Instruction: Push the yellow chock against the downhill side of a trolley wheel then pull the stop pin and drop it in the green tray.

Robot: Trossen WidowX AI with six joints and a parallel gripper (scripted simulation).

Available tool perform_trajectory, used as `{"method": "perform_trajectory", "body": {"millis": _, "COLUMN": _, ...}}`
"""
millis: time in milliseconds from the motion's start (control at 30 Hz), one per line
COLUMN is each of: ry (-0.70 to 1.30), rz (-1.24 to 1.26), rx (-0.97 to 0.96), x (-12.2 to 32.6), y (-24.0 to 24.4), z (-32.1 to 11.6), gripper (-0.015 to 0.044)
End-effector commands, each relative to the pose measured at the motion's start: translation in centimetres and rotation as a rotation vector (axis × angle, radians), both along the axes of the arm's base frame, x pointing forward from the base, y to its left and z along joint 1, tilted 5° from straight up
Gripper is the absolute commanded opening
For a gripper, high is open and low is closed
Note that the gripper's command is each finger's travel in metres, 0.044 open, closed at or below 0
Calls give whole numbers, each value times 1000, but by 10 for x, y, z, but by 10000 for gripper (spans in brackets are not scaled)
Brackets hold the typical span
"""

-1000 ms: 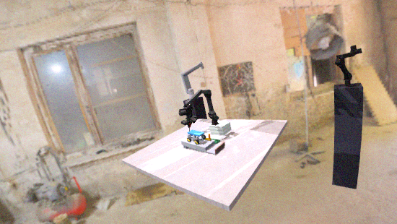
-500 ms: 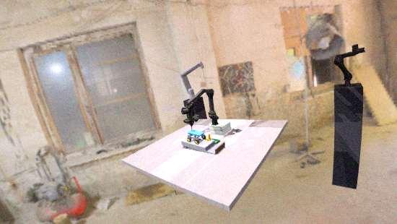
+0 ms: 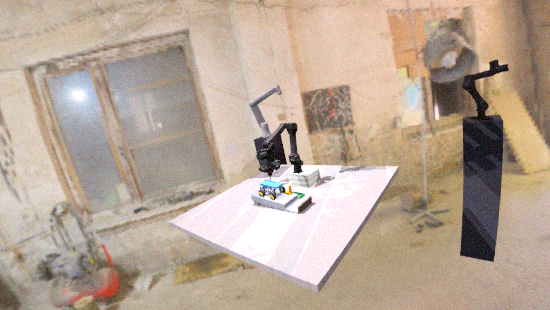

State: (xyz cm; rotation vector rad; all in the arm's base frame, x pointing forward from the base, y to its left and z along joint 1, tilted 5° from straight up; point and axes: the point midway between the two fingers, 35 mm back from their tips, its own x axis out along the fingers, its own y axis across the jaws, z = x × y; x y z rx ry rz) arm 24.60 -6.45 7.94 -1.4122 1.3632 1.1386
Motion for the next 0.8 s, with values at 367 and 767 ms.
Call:
{"method": "perform_trajectory", "body": {"millis": 367, "ry": 2, "rz": -1, "rx": 2, "x": -3, "y": 57, "z": -5, "gripper": 0}}
{"method": "perform_trajectory", "body": {"millis": 767, "ry": 2, "rz": -1, "rx": 6, "x": -6, "y": 100, "z": -9, "gripper": 0}}
